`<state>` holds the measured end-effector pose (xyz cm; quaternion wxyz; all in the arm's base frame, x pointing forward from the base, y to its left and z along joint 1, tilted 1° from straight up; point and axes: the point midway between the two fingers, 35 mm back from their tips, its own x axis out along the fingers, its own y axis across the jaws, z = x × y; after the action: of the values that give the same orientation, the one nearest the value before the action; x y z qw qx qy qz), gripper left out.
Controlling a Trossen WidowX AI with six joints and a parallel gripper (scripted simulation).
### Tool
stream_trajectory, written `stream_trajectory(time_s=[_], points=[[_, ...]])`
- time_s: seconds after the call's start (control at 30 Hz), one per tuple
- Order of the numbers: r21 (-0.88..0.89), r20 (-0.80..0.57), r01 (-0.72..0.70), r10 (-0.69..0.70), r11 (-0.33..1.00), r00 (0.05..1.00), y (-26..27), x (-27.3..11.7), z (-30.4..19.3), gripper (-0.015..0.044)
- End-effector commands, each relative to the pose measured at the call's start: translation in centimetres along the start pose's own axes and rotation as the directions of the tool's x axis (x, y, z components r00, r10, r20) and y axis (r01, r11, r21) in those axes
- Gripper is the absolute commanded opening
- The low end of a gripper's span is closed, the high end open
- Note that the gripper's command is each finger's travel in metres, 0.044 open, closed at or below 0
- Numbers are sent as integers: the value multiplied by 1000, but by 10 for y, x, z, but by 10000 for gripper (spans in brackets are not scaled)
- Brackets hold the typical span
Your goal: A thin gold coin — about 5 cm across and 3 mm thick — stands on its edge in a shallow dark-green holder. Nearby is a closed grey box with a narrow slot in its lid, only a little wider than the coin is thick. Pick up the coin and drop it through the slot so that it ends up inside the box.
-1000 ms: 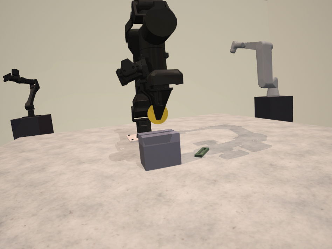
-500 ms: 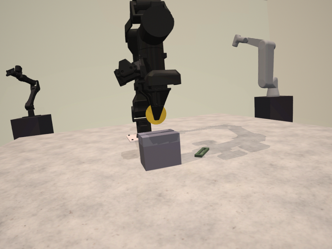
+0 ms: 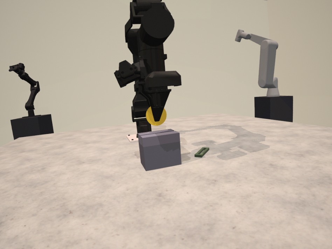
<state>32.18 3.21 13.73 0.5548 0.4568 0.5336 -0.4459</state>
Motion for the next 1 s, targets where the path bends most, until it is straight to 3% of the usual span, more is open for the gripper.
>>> stream_trajectory(time_s=[0.0,0.97], points=[[-1,0,3,-3,1000,1000,-1,3,1,0],[0,0,3,-3,1000,1000,-1,16,0,0]])
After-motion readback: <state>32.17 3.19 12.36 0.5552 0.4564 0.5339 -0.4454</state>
